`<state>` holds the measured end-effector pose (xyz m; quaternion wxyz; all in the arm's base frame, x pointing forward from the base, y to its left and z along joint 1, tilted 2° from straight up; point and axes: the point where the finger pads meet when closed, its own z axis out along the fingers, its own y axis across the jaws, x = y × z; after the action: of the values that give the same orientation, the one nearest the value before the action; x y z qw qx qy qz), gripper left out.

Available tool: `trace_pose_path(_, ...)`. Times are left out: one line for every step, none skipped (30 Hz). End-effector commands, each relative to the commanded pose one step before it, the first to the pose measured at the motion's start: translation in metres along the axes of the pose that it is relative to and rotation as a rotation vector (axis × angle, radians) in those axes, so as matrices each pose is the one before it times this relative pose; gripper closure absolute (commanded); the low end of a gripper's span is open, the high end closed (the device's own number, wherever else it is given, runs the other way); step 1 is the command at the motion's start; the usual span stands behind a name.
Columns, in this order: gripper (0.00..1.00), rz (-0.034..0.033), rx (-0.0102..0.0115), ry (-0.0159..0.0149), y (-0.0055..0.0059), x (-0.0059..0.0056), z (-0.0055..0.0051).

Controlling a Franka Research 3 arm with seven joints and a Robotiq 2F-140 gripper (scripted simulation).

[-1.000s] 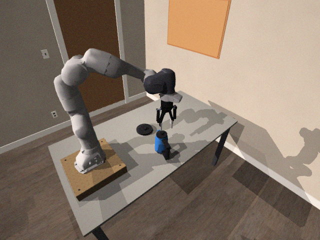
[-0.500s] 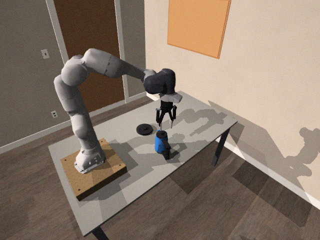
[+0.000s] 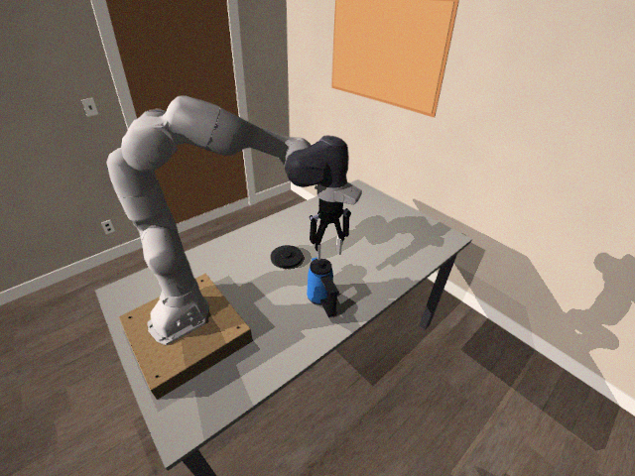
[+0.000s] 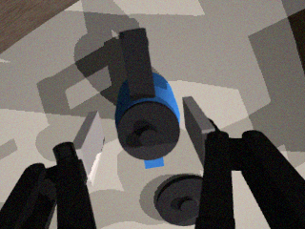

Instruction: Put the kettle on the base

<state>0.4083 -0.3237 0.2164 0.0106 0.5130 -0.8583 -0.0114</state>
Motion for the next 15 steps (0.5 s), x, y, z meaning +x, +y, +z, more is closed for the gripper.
trace_pose_path(0.53,-0.00293,-0.00176,-0.00292,0.00008,-0.00021,0.00008)
trace_pose_path(0.53,0.00000,0.00000,0.00000,0.00000,0.00000,0.00010)
trace_pose_path(0.53,0.00000,0.00000,0.00000,0.00000,0.00000,0.00026)
trace_pose_path(0.53,0.00000,0.00000,0.00000,0.00000,0.00000,0.00047)
trace_pose_path(0.53,0.00000,0.00000,0.00000,-0.00001,0.00000,0.00074)
trace_pose_path(0.53,0.00000,0.00000,0.00000,-0.00001,0.00000,0.00105)
trace_pose_path(0.53,0.00000,0.00000,0.00000,0.00000,0.00000,0.00138)
trace_pose_path(0.53,0.00000,0.00000,0.00000,0.00000,0.00000,0.00174)
trace_pose_path(0.53,0.00001,0.00000,0.00000,0.00001,0.00000,0.00210)
trace_pose_path(0.53,0.00000,0.00000,0.00000,0.00000,0.00000,0.00248)
trace_pose_path(0.53,-0.00001,0.00000,-0.00001,-0.00002,0.00000,0.00285)
trace_pose_path(0.53,0.00000,0.00000,0.00000,0.00001,0.00000,0.00320)
trace_pose_path(0.53,0.00000,0.00000,0.00000,0.00001,0.00000,0.00354)
trace_pose_path(0.53,-0.00001,0.00000,-0.00001,-0.00001,0.00000,0.00386)
trace_pose_path(0.53,0.00002,0.00000,0.00001,0.00003,0.00001,0.00414)
